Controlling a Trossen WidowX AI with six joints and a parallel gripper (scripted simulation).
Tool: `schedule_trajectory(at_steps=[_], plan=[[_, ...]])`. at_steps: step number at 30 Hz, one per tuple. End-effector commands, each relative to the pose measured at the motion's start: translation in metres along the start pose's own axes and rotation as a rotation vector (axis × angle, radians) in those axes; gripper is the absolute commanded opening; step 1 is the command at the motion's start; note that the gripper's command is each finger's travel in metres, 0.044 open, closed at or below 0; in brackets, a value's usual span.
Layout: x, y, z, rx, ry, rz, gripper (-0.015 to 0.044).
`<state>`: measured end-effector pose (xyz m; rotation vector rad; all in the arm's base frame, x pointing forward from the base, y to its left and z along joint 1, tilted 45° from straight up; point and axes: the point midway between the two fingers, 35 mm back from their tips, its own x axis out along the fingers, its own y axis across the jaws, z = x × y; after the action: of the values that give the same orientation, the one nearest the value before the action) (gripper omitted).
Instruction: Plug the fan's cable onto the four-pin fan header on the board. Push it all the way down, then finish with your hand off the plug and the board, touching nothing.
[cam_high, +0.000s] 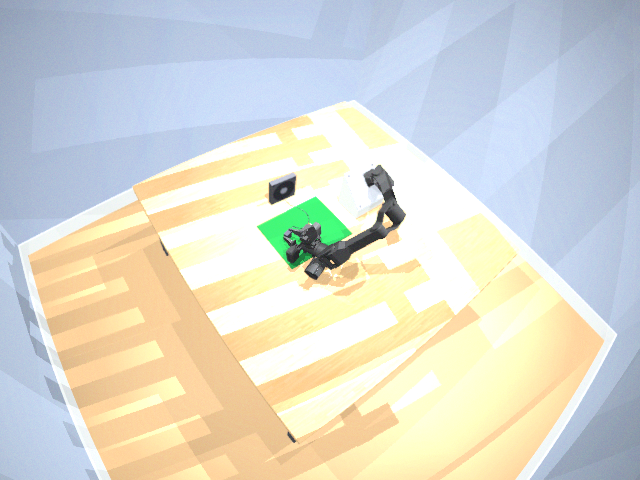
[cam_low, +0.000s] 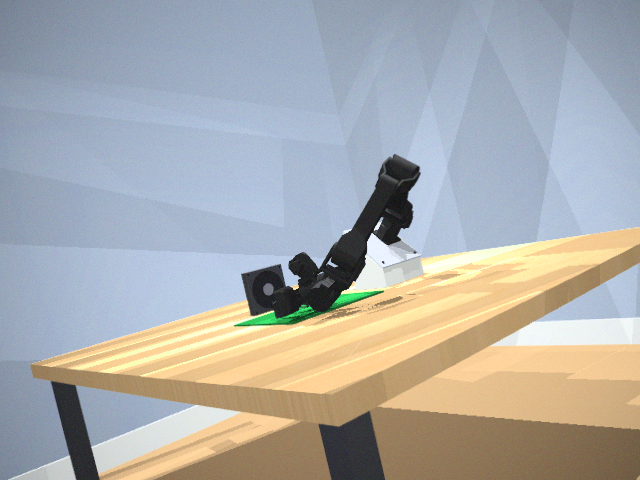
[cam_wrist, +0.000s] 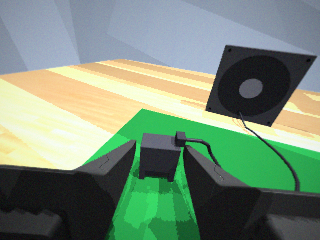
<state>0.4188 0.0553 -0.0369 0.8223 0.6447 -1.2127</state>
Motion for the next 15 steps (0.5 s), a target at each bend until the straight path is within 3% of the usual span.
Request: schedule_trajectory(at_steps=[1, 15], plan=[[0.0, 0.0, 0.0, 0.0, 0.0, 0.0, 0.0205], [-0.04, 0.004, 0.015, 0.001, 0.001, 0.0, 0.0205]])
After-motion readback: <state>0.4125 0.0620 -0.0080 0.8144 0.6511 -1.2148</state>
